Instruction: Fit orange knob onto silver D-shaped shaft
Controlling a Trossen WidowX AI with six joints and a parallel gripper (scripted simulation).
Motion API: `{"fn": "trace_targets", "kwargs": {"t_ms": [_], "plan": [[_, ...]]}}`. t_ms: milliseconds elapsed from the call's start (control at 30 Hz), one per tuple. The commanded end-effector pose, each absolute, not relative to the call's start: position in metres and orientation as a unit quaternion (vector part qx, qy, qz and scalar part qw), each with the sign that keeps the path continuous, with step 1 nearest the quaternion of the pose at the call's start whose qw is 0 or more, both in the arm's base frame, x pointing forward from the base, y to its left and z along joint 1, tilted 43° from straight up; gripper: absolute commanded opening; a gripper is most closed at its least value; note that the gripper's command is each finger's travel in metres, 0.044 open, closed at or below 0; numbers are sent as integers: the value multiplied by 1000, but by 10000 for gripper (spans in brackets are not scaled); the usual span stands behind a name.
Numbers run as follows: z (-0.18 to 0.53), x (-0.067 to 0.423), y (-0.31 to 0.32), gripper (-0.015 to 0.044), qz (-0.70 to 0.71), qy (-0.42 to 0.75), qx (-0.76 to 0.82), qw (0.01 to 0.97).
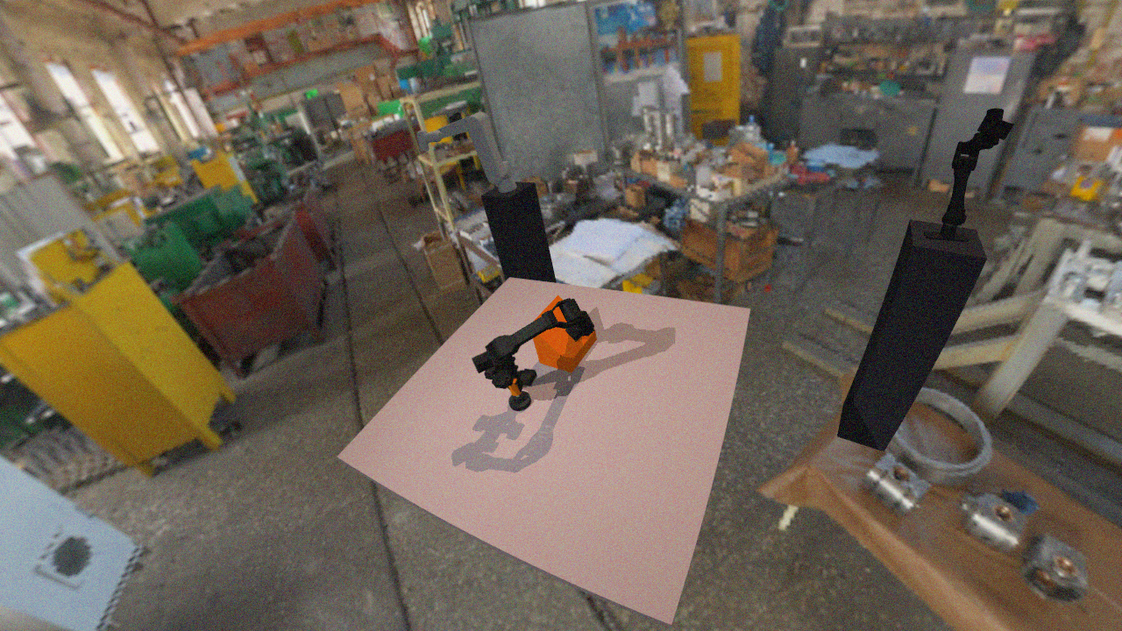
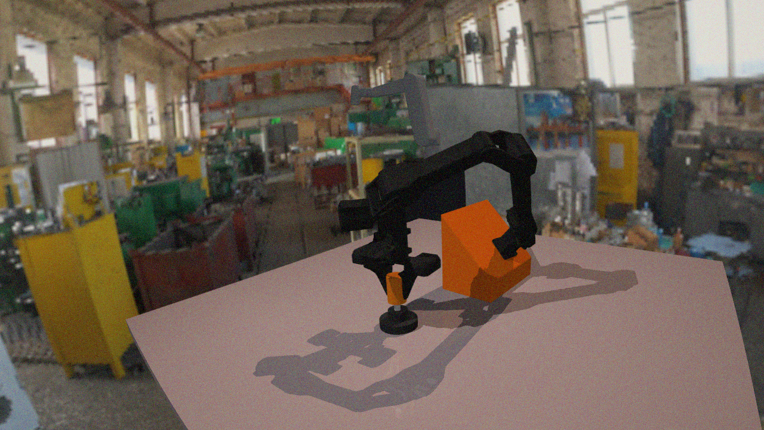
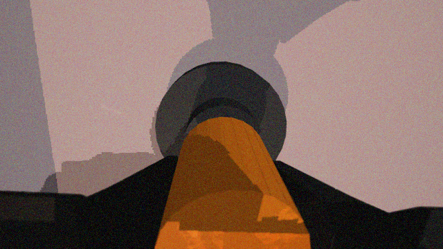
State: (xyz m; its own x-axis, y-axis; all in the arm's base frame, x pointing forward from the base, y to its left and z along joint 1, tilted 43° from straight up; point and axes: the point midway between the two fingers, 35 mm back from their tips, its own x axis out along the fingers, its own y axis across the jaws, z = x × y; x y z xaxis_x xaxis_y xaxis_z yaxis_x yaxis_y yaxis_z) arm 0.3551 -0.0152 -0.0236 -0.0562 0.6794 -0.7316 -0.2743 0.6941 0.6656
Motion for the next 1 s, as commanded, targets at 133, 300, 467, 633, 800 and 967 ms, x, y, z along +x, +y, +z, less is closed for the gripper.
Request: {"fn": "trace_targets", "kwargs": {"t_ms": [133,300,467,633,800,967], "plan": [[-27,357,-14,0,356,633,160,669],[-28,356,-15,0,356,633,160,669],[-26,353,-16,0,356,633,160,669],[-24,353,-17,0,356,633,160,669],[-23,354,-18,0,356,633,160,669],[-23,355,-17,0,356,633,160,669]]}}
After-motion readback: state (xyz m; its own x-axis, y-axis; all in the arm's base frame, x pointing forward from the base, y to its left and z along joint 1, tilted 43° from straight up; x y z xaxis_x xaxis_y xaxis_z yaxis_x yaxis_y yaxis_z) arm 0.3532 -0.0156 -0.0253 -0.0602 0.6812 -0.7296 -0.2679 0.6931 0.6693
